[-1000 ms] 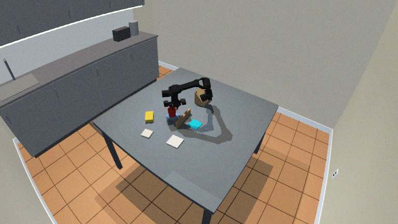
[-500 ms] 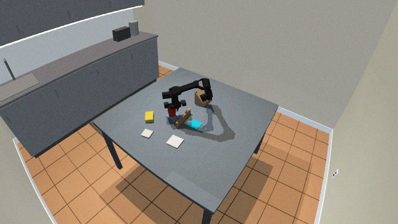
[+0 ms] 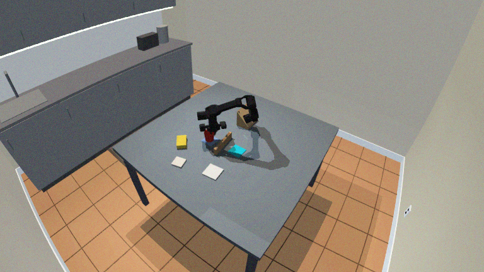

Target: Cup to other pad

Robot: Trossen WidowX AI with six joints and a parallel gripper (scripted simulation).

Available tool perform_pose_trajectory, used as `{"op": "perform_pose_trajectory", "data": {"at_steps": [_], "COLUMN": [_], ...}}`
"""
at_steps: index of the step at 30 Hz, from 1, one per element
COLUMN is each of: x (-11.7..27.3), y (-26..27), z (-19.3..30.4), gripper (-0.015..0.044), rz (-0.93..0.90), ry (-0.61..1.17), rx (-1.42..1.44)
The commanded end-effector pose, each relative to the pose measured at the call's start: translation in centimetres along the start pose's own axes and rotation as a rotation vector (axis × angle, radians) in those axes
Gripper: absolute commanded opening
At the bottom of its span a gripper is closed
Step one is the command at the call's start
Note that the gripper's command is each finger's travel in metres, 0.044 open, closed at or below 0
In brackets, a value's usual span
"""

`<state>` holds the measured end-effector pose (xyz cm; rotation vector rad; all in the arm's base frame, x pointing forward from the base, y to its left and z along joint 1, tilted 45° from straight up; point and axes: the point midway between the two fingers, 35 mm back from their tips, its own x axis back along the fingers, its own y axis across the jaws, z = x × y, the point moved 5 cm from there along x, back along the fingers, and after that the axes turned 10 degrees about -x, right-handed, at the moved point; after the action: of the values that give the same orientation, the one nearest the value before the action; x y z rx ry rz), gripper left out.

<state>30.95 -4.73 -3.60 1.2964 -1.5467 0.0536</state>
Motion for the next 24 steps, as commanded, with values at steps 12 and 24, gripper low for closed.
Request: {"op": "perform_pose_trajectory", "data": {"at_steps": [12,24], "x": [0.2,3.7], "y": [0.0,-0.3], "z": [0.0,-0.1], "gripper": [0.0000,0.0000], "rz": [0.000,0.000], "ry": [0.000,0.001], "rx": [0.000,-0.003]}}
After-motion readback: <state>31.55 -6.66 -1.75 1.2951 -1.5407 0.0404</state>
